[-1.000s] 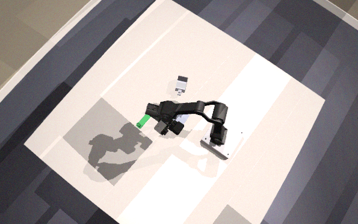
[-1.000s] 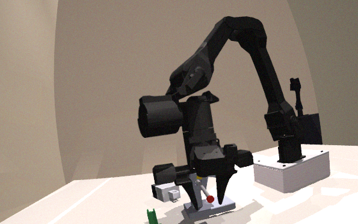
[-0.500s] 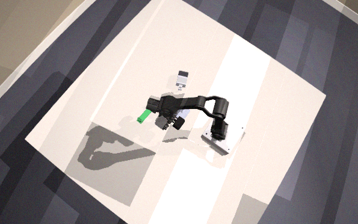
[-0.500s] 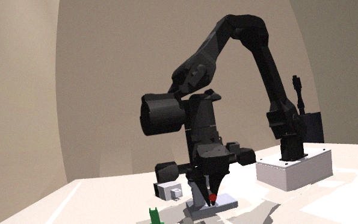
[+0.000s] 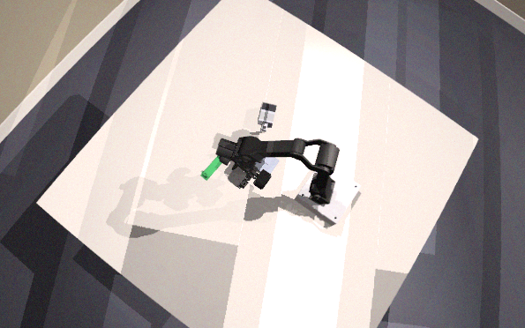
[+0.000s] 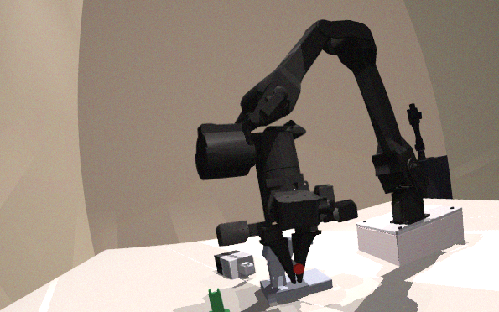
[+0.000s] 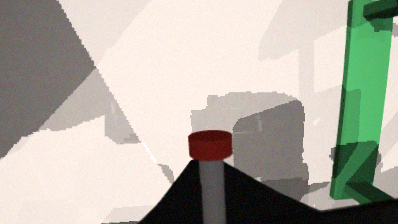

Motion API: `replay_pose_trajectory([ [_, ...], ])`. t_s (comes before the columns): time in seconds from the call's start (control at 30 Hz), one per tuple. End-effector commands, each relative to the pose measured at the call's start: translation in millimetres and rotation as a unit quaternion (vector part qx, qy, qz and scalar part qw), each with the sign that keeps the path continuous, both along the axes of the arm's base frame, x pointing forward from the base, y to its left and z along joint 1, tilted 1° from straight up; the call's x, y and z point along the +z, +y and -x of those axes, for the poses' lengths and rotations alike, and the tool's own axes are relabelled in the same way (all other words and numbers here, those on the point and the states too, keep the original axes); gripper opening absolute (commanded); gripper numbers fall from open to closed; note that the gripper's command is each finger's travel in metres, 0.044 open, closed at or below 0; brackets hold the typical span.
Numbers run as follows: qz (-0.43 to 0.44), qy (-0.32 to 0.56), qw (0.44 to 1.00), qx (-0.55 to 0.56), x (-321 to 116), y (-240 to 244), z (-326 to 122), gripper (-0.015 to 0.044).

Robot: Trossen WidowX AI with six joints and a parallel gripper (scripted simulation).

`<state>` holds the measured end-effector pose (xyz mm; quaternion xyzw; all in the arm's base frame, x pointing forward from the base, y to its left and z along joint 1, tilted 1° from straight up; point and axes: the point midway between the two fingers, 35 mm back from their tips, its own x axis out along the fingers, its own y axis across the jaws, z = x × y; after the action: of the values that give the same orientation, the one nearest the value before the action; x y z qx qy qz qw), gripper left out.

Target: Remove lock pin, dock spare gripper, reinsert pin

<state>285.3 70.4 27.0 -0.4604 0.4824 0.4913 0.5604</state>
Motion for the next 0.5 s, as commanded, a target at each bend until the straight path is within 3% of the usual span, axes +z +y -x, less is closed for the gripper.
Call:
replay_pose_trajectory([
  [0.0,-0.005,0.000,1.000,0.003,2,4,-1,0.0000],
  [0.47,-0.004,-0.002,1.000,0.003,4,15,-2,0.0000],
])
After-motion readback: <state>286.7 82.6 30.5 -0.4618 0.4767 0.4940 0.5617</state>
